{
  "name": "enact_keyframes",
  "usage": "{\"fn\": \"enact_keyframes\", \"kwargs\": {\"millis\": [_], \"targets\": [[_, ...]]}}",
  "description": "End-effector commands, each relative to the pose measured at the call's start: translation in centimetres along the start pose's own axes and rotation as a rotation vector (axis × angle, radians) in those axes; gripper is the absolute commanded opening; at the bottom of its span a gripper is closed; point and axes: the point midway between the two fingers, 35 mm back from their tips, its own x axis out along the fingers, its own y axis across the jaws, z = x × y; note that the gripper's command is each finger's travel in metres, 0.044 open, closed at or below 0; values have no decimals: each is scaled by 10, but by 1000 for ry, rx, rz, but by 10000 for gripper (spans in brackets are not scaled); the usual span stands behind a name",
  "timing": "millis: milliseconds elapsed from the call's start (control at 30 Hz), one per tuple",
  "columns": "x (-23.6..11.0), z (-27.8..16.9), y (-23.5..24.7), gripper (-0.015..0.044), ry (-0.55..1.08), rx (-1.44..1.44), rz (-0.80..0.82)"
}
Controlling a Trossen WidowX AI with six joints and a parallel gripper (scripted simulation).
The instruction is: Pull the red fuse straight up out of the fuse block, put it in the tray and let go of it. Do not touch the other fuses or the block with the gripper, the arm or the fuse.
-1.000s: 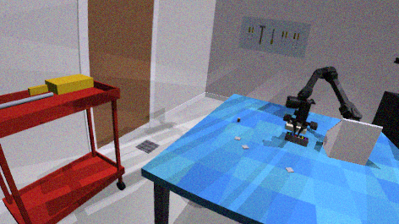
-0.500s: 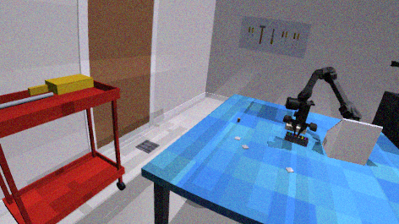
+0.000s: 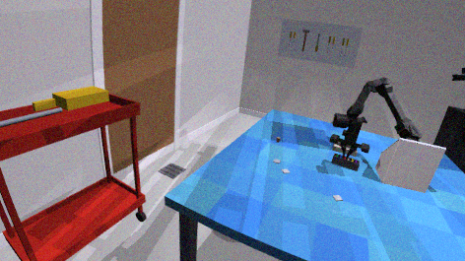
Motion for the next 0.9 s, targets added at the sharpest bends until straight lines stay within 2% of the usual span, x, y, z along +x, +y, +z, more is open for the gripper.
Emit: {"fn": "enact_keyframes", "kwargs": {"millis": [0,867], "targets": [[-2,0,0,0,1,2,1],[-15,-1,1,0,1,1,2]]}}
